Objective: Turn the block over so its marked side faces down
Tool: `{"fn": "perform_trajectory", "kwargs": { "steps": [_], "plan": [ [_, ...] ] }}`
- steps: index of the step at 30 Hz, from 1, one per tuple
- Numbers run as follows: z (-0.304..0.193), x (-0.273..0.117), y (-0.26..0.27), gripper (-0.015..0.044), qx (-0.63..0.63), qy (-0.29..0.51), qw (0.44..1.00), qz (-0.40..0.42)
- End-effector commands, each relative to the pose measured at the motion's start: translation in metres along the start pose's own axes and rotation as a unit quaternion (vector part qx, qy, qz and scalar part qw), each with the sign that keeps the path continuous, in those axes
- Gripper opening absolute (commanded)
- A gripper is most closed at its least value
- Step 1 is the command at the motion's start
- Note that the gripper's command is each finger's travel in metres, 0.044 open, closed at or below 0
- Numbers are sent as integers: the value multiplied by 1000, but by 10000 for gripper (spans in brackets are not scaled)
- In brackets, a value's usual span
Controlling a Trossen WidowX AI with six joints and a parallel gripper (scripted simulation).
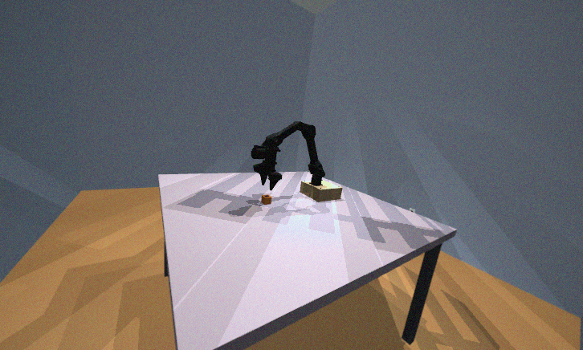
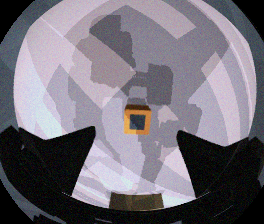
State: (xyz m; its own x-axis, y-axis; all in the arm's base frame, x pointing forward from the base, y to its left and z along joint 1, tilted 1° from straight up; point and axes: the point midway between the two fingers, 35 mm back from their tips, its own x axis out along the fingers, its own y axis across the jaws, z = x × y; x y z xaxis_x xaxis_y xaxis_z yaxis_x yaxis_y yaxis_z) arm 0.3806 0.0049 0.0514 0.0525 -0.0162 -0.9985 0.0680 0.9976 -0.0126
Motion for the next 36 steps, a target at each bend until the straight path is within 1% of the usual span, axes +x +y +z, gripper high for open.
{"fn": "perform_trajectory", "kwargs": {
  "steps": [1,3,6,31,36],
  "plan": [
    [-5,17,0,440,-3,13,1000,1],
    [-5,18,0,440,-3,13,1000,1],
    [-6,31,-1,440,-3,13,1000,1],
    [-7,65,-1,440,-3,13,1000,1],
    [-7,65,-1,309,-3,13,1000,1]
  ]
}}
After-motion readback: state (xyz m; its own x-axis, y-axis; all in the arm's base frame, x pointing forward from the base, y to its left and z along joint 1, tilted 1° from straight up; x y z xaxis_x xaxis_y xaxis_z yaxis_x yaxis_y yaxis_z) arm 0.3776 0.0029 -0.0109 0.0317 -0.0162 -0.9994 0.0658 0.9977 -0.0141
